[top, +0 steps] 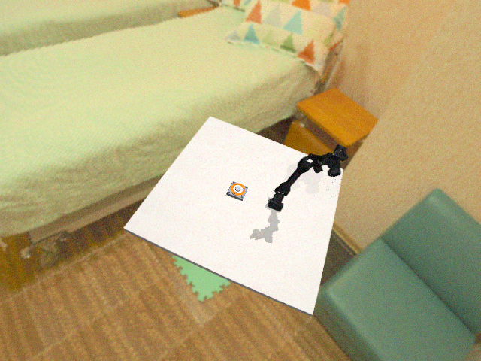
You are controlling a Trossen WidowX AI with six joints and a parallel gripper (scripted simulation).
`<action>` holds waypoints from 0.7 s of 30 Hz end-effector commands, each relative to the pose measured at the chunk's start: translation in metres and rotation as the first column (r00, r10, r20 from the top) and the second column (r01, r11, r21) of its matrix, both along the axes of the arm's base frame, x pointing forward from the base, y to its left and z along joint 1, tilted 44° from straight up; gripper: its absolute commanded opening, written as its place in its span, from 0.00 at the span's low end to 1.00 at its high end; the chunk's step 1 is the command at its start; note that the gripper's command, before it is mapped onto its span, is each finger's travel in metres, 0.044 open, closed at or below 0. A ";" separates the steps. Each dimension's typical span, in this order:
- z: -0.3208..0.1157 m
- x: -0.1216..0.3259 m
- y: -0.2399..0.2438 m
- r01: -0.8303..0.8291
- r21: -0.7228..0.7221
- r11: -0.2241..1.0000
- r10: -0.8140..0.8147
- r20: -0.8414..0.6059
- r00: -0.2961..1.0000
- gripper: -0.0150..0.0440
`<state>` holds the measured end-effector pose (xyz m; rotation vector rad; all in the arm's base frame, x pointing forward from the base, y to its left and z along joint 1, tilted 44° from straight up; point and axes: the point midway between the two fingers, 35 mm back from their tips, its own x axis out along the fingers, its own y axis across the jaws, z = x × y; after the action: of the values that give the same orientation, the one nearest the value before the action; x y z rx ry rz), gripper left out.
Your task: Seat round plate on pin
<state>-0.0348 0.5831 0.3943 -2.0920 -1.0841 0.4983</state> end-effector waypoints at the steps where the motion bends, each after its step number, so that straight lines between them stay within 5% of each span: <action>1: -0.003 0.004 0.001 0.006 -0.001 1.000 -0.006 -0.011 1.000 0.89; 10: -0.092 0.124 -0.003 0.231 -0.042 0.972 -0.231 -0.333 0.914 0.49; 15: -0.150 0.202 -0.032 0.423 -0.085 0.902 -0.402 -0.524 0.751 0.26; 21: -0.204 0.270 -0.078 0.621 -0.145 0.770 -0.539 -0.669 0.512 0.25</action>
<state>0.1972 0.5339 0.2229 -1.8470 -0.1424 0.7597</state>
